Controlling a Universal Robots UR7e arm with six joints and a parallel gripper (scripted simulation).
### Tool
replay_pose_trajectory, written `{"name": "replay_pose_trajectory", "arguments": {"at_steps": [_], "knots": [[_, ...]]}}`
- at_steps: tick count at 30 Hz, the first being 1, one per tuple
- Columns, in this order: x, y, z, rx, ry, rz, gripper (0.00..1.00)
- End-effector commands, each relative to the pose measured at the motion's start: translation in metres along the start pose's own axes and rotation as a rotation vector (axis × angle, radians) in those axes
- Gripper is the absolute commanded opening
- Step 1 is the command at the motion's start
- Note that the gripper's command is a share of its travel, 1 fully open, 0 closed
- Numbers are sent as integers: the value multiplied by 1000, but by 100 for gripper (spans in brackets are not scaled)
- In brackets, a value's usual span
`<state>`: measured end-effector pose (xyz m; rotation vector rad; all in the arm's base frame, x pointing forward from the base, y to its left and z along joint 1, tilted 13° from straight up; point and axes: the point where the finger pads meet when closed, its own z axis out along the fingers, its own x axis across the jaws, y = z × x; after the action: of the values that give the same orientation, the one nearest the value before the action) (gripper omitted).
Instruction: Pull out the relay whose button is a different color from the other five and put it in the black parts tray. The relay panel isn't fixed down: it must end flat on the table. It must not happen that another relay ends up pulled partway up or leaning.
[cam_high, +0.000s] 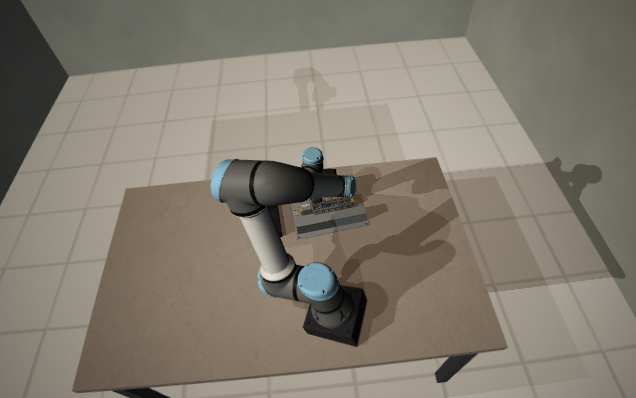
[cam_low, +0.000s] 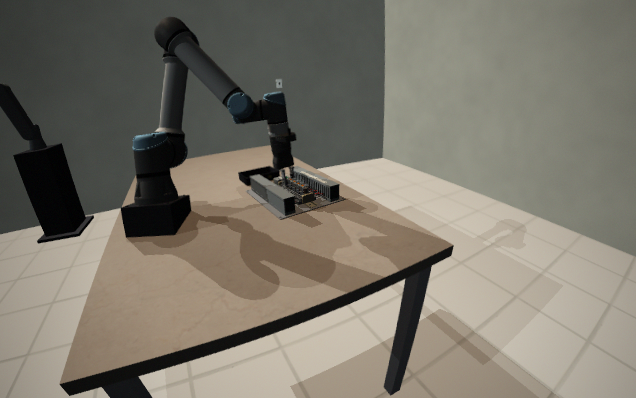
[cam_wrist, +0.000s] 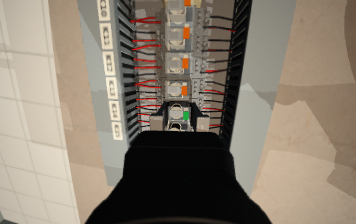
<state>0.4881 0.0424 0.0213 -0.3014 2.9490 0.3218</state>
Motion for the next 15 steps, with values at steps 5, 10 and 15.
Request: {"name": "replay_pose_trajectory", "arguments": {"at_steps": [5, 10, 15], "knots": [[0, 0, 0, -1, 17, -1, 0], [-1, 0, 0, -1, 42, -1, 0], [-1, 0, 0, -1, 46, -1, 0]]}}
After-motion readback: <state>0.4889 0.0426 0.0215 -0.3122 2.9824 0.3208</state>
